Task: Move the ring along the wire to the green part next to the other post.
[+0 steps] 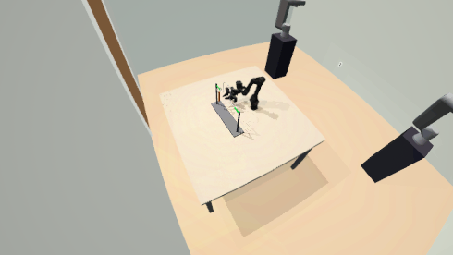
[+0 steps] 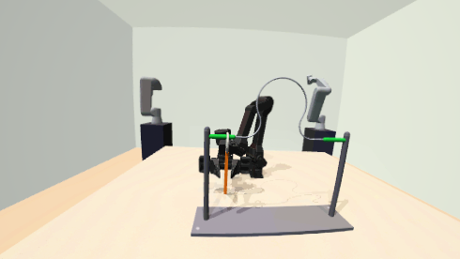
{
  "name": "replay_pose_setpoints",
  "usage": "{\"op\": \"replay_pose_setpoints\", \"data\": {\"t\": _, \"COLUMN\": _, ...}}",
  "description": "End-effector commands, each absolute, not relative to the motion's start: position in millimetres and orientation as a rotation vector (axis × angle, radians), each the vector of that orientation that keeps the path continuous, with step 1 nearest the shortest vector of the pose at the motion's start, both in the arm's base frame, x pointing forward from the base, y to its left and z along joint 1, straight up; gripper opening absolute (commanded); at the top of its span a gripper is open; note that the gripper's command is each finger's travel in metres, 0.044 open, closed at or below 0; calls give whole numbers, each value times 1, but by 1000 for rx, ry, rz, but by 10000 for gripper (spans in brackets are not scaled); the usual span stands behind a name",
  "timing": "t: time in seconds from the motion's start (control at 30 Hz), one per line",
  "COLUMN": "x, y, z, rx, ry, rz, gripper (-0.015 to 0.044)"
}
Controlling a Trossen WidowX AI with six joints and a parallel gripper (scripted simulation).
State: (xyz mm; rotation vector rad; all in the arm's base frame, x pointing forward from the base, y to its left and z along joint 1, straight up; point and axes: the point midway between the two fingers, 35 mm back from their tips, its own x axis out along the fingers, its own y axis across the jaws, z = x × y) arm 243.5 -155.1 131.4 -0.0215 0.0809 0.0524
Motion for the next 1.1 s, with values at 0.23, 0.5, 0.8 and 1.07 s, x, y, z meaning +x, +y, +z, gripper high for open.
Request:
{"op": "replay_pose_setpoints", "data": {"t": 0.23, "x": 260, "y": -157, "z": 133, "rx": -20, "ry": 80, "rz": 51, "gripper": 160}}
{"op": "replay_pose_setpoints", "data": {"t": 0.5, "x": 272, "y": -157, "z": 132, "rx": -20, "ry": 80, "rz": 51, "gripper": 160}}
{"op": "replay_pose_setpoints", "data": {"t": 0.8, "x": 286, "y": -156, "z": 131, "rx": -21, "ry": 79, "rz": 51, "gripper": 160}}
{"op": "replay_pose_setpoints", "data": {"t": 1.07, "x": 299, "y": -155, "z": 130, "rx": -20, "ry": 76, "rz": 51, "gripper": 160}}
